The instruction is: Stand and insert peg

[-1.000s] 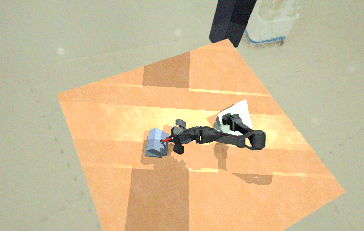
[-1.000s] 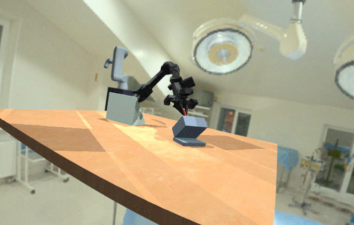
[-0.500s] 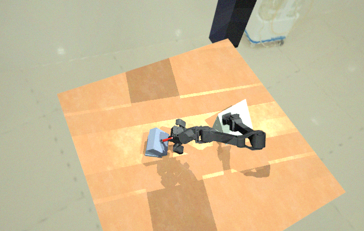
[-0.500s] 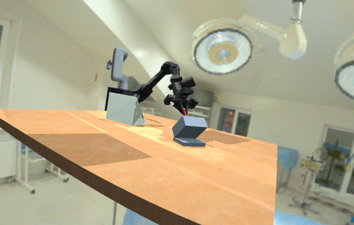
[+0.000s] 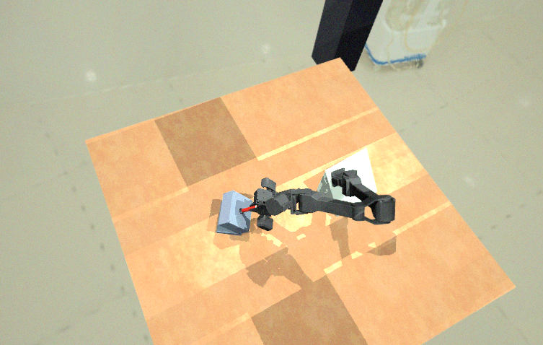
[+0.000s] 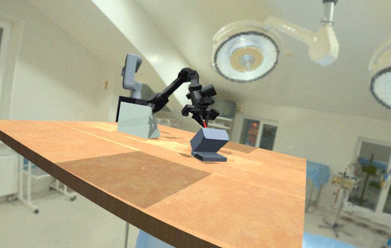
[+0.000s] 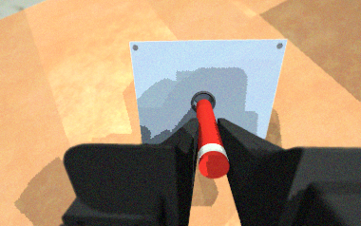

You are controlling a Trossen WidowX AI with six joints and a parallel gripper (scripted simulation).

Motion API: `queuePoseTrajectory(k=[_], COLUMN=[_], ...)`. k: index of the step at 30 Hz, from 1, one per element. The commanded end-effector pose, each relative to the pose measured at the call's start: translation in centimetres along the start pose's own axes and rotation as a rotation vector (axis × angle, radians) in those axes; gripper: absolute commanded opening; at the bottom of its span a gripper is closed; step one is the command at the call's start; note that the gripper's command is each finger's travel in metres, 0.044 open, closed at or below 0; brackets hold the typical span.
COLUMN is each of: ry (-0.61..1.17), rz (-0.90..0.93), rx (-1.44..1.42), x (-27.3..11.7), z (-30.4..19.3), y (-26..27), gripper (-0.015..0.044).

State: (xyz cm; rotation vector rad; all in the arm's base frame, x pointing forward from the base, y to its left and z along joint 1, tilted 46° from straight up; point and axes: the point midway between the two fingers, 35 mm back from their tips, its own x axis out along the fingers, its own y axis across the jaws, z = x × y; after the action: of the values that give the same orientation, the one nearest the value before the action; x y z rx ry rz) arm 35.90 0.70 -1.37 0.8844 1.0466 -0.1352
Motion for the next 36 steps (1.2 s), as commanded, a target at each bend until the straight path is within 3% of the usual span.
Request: queuePoseTrajectory(k=[1, 36], ry=[-0.003, -0.004], rz=[0.004, 0.004], rx=[-0.002, -0.002], x=[0.2, 1.8], z=[0.2, 0.2], y=[0.1, -0.1], gripper=[0.0000, 0.0000])
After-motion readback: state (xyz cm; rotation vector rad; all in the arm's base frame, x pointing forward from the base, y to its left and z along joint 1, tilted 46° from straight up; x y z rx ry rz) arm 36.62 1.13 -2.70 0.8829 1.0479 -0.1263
